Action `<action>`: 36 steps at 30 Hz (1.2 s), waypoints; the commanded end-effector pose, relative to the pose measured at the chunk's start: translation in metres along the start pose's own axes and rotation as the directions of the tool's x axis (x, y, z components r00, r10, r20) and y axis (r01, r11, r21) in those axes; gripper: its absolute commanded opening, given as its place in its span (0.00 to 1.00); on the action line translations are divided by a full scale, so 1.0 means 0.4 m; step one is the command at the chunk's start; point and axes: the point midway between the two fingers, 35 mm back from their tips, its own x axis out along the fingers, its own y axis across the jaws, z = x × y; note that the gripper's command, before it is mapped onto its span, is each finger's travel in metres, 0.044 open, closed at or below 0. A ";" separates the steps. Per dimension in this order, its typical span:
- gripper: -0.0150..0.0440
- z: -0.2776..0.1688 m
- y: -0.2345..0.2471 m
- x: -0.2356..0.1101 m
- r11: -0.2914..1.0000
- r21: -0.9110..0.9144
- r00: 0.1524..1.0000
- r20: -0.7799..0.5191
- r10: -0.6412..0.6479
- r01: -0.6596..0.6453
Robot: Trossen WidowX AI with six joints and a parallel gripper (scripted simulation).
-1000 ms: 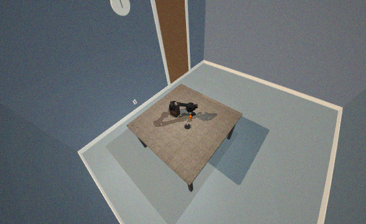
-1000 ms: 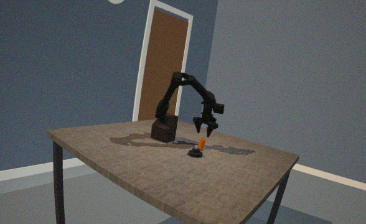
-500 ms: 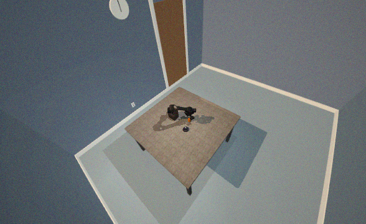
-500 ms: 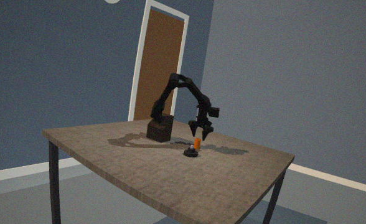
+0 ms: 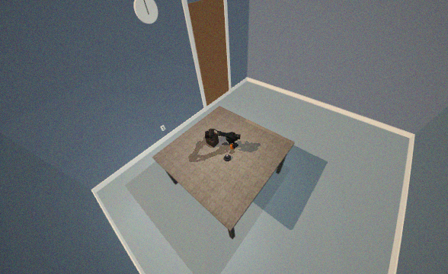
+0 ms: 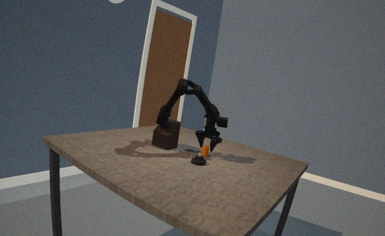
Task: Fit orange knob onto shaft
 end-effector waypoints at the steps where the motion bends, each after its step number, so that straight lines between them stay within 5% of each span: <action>1: 1.00 -0.004 0.003 0.019 1.000 -0.007 1.000 -0.006 -0.001 0.001; 18: 1.00 -0.008 0.005 0.079 1.000 -0.008 1.000 -0.007 -0.001 0.001; 28: 0.56 -0.008 0.005 0.079 1.000 -0.008 1.000 -0.007 -0.001 0.001; 36: 0.40 -0.007 0.004 0.077 1.000 -0.005 1.000 -0.005 -0.003 0.003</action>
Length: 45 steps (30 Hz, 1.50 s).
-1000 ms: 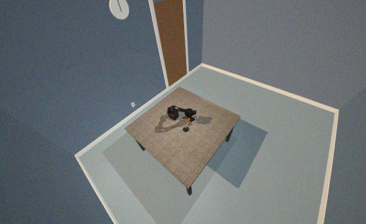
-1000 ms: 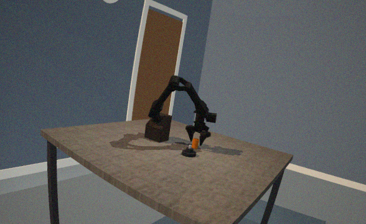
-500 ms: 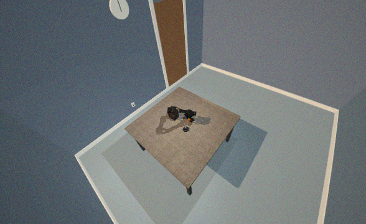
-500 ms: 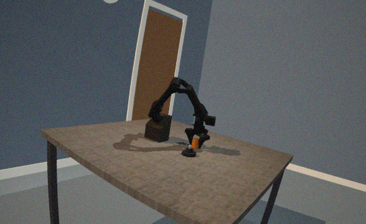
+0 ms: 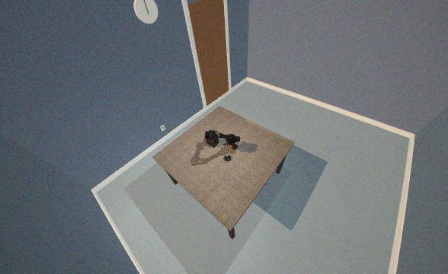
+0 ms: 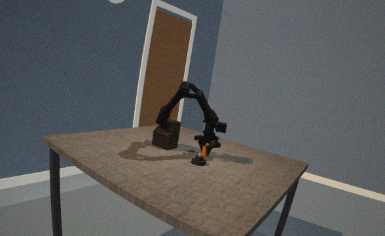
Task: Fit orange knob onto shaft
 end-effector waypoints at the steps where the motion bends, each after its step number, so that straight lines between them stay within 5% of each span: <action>1: 0.35 0.003 -0.004 -0.011 1.000 0.009 1.000 0.007 -0.012 0.012; 4: 0.25 0.015 -0.013 -0.051 0.999 0.029 0.999 0.024 -0.025 0.025; 22: 0.25 0.004 -0.002 -0.339 1.000 -0.003 1.000 0.004 -0.001 0.001; 29: 0.25 0.002 0.000 -0.349 1.000 -0.005 1.000 0.001 -0.007 0.007; 45: 0.25 0.013 0.030 -0.418 0.944 -0.012 0.944 0.001 -0.329 0.329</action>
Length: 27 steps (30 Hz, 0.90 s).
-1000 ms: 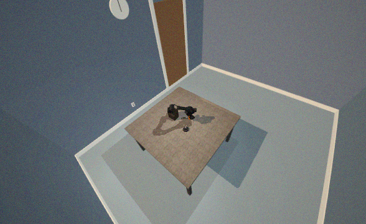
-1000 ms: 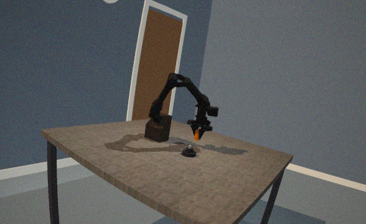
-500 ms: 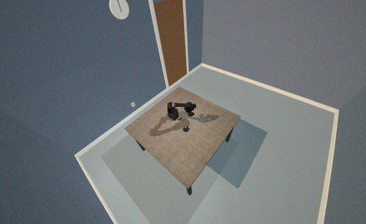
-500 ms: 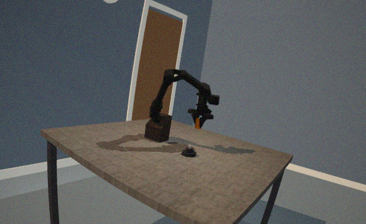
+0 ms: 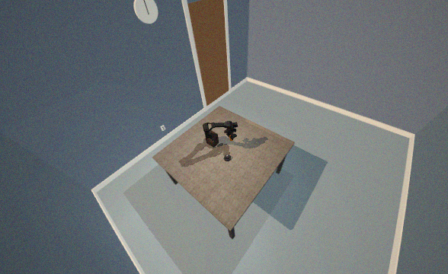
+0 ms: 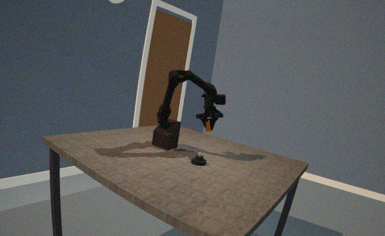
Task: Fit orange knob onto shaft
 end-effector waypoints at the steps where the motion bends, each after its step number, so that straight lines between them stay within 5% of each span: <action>1: 0.25 0.002 -0.001 -0.030 0.995 0.007 0.995 0.007 -0.097 0.097; 15: 0.25 0.010 0.006 -0.107 0.923 0.008 0.923 0.006 -0.385 0.385; 27: 0.25 0.017 0.011 -0.178 0.780 0.010 0.780 0.005 -0.626 0.626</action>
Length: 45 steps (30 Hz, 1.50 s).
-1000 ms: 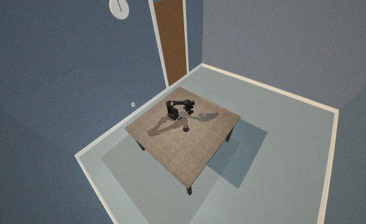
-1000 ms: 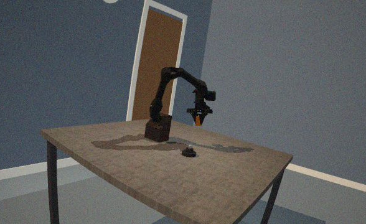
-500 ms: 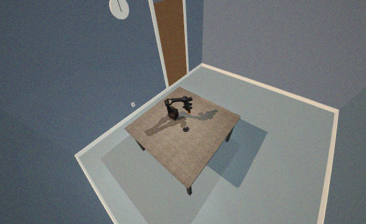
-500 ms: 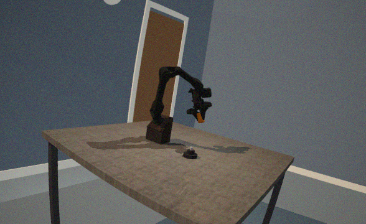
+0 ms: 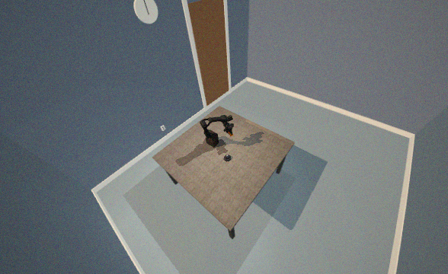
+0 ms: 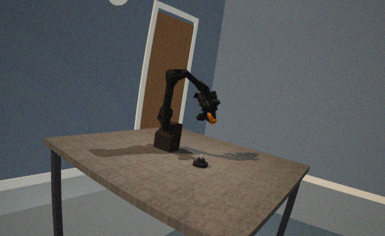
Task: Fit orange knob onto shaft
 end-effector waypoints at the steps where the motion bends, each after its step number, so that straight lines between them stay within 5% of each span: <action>1: 0.25 0.003 -0.013 -0.022 0.995 0.004 0.995 0.004 -0.095 0.095; 20: 0.25 0.004 -0.003 -0.022 0.975 0.005 0.975 0.003 -0.220 0.220; 45: 0.25 0.003 -0.002 -0.017 0.983 0.008 0.983 0.002 -0.183 0.183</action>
